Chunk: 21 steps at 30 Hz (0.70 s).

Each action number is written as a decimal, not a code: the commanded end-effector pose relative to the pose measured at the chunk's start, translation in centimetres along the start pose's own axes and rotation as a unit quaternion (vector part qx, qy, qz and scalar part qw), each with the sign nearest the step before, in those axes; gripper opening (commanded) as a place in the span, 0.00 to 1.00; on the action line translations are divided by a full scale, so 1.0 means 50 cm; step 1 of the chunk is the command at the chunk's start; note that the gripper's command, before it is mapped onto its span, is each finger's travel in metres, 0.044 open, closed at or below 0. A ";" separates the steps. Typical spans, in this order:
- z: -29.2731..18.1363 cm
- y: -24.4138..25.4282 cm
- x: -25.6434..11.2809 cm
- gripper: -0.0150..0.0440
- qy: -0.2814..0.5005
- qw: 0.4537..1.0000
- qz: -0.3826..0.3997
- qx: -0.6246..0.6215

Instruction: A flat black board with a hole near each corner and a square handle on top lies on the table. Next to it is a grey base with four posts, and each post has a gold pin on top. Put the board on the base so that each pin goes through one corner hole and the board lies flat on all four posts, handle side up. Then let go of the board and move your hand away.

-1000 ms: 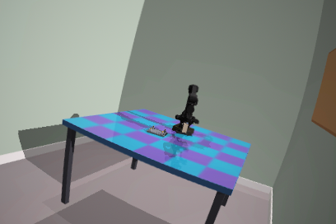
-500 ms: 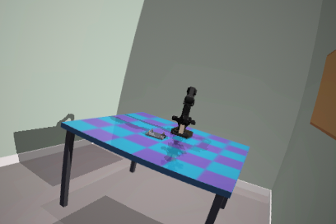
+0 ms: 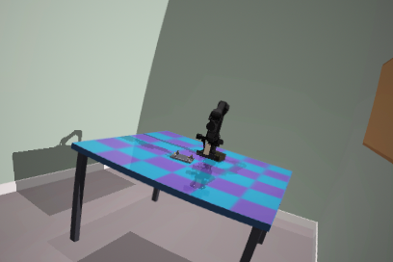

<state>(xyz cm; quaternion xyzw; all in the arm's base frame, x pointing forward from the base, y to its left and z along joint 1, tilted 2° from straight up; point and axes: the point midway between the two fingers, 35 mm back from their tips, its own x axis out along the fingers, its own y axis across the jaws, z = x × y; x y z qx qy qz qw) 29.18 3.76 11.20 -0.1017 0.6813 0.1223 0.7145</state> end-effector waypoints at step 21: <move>-0.020 -0.118 -0.003 0.25 0.002 0.999 -0.004 0.040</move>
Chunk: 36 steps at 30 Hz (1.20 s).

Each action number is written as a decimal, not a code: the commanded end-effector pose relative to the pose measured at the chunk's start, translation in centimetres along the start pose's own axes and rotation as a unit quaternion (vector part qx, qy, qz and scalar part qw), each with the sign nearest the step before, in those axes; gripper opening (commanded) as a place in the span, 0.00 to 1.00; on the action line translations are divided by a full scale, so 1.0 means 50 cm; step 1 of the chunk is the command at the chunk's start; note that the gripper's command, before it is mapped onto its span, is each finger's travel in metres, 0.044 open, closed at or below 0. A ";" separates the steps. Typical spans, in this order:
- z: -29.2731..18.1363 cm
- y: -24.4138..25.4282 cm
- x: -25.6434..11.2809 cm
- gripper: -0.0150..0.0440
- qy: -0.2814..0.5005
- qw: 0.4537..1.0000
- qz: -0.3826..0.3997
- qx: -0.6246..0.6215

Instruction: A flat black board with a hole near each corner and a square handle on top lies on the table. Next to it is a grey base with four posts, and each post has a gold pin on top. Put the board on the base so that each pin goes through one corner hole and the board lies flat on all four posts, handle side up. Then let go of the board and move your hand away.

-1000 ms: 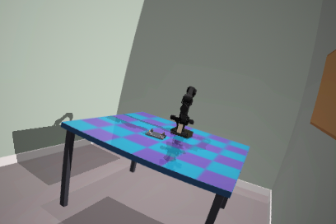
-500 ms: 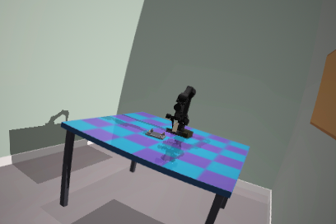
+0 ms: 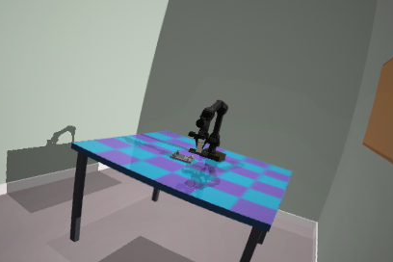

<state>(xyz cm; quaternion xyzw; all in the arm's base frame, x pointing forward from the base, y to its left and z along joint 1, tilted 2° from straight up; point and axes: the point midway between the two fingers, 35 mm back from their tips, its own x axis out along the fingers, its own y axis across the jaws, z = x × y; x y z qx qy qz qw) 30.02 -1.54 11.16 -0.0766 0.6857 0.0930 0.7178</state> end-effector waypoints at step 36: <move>-0.060 -0.184 0.000 0.25 0.001 0.999 -0.001 0.048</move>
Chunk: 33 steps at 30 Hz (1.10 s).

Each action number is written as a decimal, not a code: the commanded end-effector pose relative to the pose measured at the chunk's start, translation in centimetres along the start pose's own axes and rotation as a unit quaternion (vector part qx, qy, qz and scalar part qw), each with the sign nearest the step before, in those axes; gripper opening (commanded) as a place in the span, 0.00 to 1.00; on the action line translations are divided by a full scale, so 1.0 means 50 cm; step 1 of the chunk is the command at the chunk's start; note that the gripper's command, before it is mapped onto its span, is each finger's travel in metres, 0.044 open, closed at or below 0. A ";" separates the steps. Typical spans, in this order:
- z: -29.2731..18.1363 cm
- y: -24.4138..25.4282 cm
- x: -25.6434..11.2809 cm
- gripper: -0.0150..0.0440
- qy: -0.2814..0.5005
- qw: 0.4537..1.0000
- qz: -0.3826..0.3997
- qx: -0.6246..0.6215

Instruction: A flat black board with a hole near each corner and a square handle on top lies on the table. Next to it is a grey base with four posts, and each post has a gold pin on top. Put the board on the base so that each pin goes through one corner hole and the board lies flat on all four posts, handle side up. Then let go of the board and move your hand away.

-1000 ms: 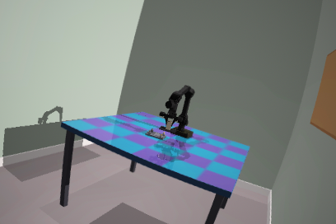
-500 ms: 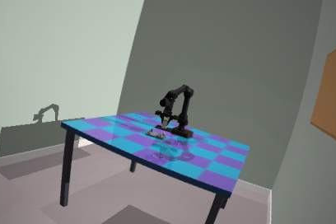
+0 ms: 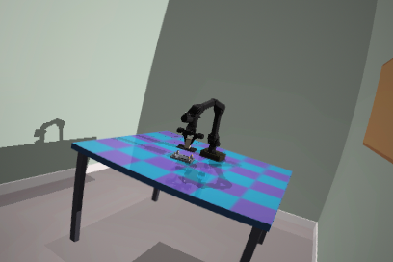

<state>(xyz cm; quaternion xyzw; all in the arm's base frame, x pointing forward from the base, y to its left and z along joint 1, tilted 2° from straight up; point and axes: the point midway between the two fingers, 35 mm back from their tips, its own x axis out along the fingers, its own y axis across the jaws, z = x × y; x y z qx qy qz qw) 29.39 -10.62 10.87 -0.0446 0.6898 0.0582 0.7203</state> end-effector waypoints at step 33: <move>-0.013 -0.034 0.035 0.25 0.000 1.000 0.000 0.003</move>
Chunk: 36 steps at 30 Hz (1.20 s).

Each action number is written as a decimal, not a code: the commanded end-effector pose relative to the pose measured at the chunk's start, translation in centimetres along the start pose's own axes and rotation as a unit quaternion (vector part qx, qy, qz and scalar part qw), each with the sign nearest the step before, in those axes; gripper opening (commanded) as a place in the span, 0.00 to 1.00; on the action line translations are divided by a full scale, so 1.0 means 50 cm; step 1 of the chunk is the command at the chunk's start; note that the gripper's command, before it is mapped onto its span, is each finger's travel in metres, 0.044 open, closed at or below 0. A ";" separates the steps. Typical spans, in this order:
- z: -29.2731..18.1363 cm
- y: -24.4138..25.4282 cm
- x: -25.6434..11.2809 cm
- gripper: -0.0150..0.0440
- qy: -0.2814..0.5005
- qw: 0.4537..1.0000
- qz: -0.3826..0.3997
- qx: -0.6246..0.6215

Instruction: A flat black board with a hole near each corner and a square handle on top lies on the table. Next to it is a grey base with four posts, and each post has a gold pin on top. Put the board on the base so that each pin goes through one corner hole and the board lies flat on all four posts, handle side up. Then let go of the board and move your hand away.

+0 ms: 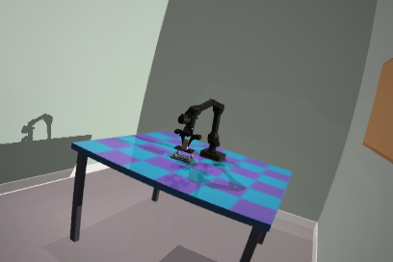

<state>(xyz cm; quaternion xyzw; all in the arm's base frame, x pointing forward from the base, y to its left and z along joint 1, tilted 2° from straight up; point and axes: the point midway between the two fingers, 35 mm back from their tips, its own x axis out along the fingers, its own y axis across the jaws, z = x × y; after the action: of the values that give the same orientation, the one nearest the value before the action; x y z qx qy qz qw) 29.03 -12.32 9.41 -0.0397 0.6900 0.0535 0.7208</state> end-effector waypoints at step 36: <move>0.001 0.000 0.048 0.25 0.000 1.000 0.000 0.003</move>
<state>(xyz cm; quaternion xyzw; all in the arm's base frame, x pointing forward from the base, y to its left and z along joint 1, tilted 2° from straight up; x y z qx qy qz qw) 29.15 -12.25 7.20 -0.0402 0.6902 0.0543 0.7205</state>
